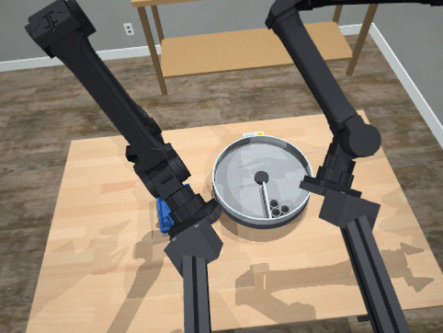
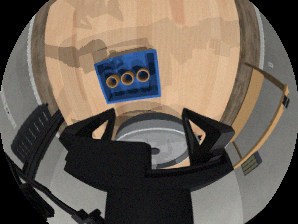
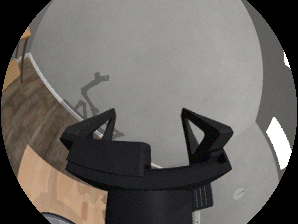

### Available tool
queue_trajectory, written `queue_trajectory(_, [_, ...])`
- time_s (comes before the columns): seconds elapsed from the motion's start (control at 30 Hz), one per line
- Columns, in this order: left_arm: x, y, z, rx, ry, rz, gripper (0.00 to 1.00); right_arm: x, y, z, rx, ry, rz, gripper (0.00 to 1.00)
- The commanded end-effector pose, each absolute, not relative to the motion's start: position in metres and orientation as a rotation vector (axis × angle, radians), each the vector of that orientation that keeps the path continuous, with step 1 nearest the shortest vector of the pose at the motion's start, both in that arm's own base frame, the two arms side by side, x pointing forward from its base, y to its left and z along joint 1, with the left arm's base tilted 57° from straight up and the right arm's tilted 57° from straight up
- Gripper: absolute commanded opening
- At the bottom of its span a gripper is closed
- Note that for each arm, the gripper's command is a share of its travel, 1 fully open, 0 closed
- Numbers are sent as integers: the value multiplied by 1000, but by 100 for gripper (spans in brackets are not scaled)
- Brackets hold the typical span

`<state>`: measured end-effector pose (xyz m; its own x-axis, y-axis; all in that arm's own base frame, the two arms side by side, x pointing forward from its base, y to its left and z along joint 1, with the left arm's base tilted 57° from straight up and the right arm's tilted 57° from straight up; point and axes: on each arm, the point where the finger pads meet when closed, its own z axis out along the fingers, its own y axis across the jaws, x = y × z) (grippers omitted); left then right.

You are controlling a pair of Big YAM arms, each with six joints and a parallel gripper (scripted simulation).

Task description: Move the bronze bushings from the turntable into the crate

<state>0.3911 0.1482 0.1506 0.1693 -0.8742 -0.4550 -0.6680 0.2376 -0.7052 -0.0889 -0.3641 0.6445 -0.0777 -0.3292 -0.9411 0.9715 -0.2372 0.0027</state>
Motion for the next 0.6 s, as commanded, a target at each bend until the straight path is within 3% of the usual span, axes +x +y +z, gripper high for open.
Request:
queue_trajectory(0.0, [392, 151, 147, -1508, 1563, -263, 100, -92, -348, 675, 1055, 814, -1589, 100])
queue_trajectory(0.57, [394, 151, 149, -1501, 1554, -268, 100, -92, -348, 675, 1055, 814, -1589, 100])
